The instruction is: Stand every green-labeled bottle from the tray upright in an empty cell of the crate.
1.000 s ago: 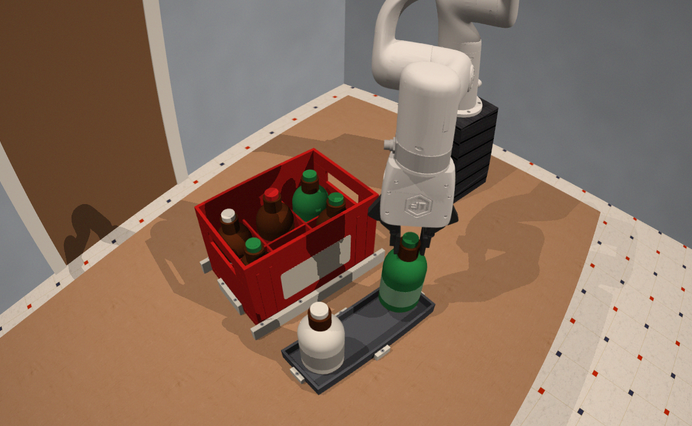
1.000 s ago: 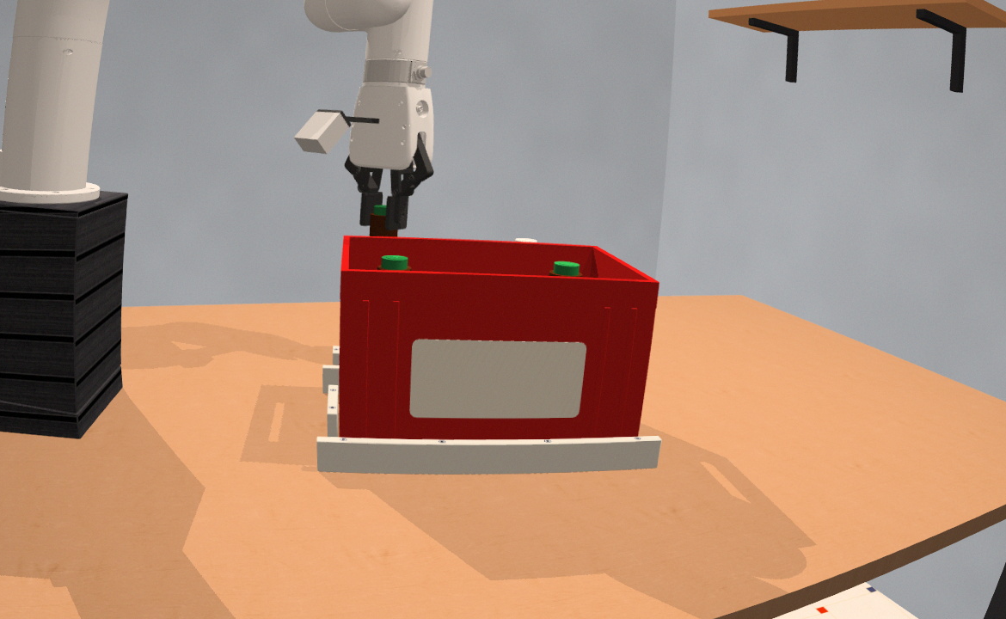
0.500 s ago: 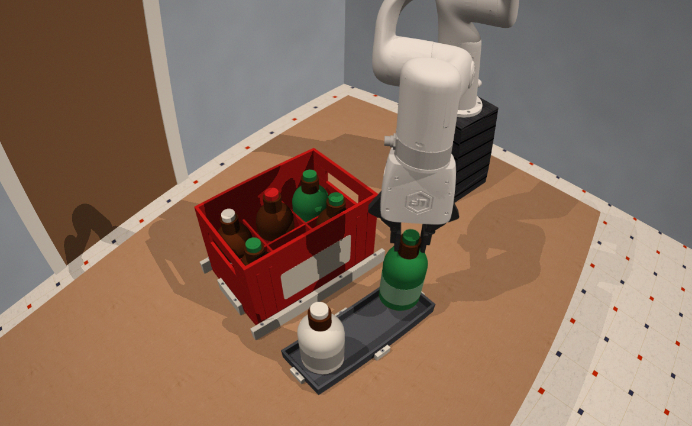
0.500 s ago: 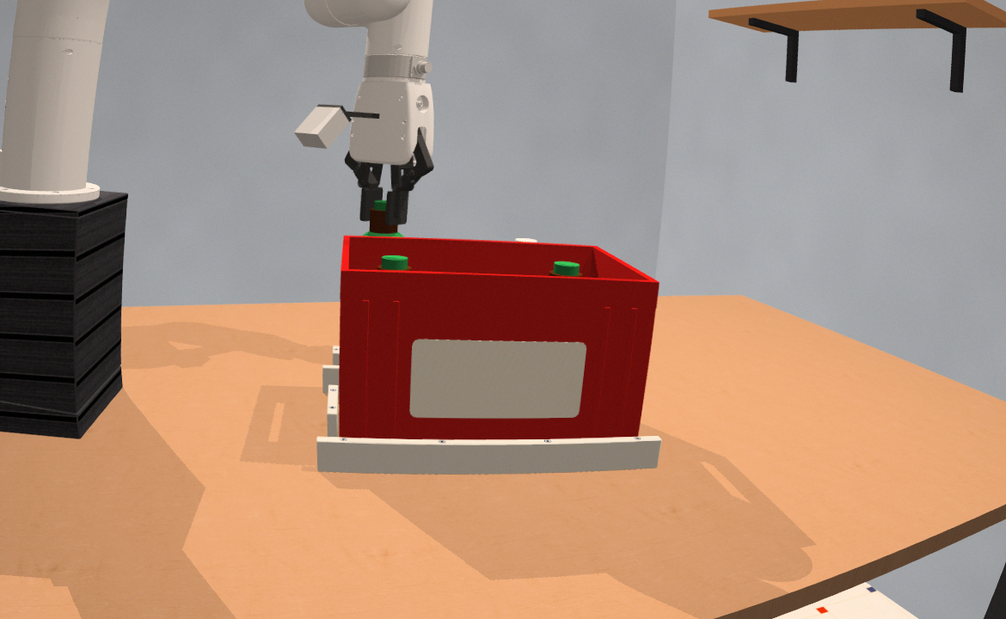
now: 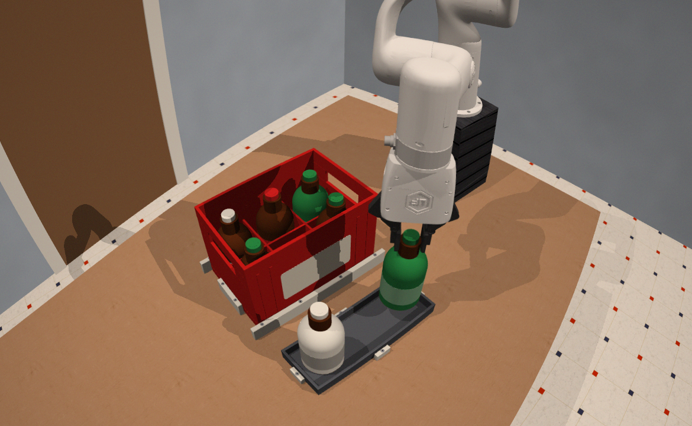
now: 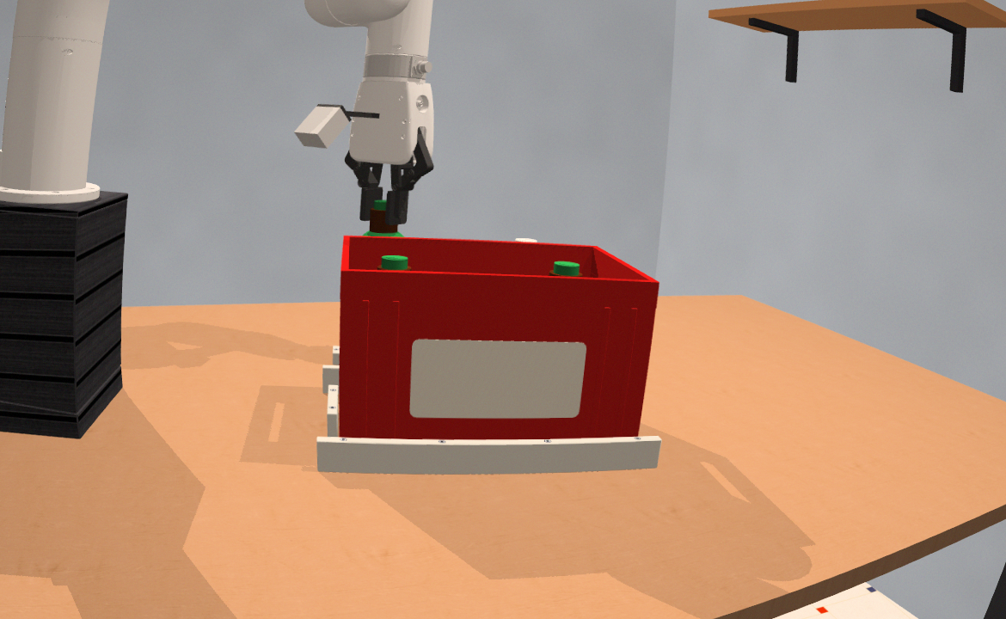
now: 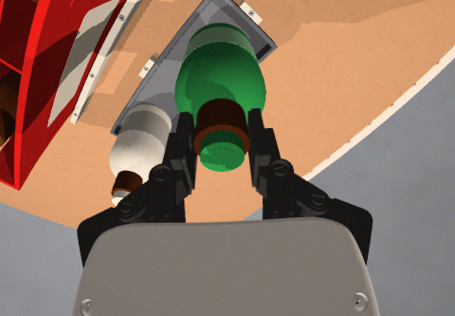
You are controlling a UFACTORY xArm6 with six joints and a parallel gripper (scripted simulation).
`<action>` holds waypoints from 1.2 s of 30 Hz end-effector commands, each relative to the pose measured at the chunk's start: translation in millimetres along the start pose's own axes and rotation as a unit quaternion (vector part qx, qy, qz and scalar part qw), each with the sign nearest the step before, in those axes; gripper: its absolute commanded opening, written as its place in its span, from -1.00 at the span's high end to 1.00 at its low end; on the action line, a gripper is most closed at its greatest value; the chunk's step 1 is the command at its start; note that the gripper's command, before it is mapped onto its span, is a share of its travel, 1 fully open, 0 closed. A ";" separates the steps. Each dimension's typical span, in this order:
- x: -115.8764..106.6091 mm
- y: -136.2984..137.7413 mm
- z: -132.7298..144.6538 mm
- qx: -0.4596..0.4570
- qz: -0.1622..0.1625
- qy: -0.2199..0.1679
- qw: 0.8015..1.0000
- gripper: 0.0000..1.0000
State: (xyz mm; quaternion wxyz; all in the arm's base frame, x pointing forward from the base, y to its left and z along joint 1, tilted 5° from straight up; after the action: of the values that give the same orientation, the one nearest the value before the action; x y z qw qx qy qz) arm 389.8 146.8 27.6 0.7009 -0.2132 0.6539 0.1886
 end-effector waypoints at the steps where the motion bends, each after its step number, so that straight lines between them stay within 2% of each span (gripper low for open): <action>1: -1.4 -0.3 1.5 0.000 0.000 -0.002 1.000 1.00; 22: -11.1 -0.4 1.6 0.000 0.000 -0.002 1.000 1.00; 36: -27.7 -0.5 1.8 0.000 0.000 -0.002 1.000 1.00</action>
State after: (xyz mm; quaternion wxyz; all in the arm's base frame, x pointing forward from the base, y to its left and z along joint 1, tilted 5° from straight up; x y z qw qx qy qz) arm 388.6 147.1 48.7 0.7010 -0.2132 0.6539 0.1886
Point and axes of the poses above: the point where the finger pads meet when closed, its own x axis out along the fingers, its own y axis across the jaws, z = x × y, the point moved 3 cm from there along -x, back along the fingers, and after that the axes turned 4 degrees about x, right-handed, at the moved point
